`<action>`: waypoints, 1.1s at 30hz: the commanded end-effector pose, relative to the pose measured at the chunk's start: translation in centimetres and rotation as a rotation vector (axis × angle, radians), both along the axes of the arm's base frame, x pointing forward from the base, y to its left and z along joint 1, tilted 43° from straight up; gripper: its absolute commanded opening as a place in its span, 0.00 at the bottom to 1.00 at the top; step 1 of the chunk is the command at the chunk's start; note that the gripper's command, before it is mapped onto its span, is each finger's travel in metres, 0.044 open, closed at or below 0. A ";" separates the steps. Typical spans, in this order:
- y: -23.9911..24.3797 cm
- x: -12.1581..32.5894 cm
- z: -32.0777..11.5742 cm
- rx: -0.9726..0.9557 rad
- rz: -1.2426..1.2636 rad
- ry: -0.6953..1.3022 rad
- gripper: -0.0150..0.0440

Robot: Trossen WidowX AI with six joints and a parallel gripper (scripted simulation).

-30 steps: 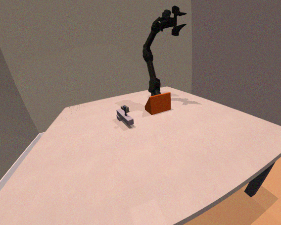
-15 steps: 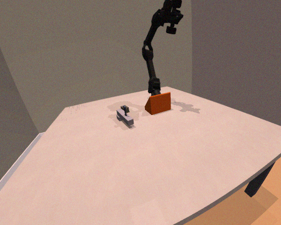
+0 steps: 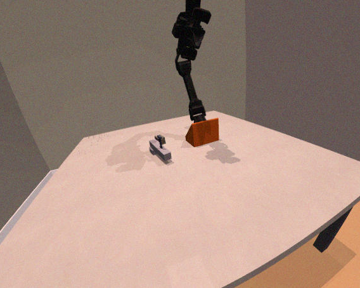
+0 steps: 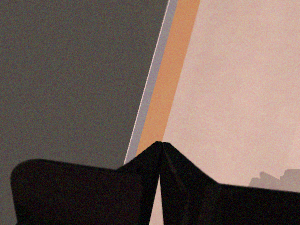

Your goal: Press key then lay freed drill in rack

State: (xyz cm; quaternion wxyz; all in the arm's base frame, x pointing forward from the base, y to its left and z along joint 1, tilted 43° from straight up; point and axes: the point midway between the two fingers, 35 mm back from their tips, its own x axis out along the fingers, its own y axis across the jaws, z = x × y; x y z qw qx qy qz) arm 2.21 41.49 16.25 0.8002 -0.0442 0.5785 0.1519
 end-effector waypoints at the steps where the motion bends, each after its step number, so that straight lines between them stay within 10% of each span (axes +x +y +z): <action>1: -2.0 5.4 -3.3 -0.147 -0.025 -0.056 0.25; 19: -23.5 22.1 -15.4 -0.897 -0.051 0.126 0.25; 33: -24.9 22.4 -16.3 -0.918 -0.052 0.146 0.25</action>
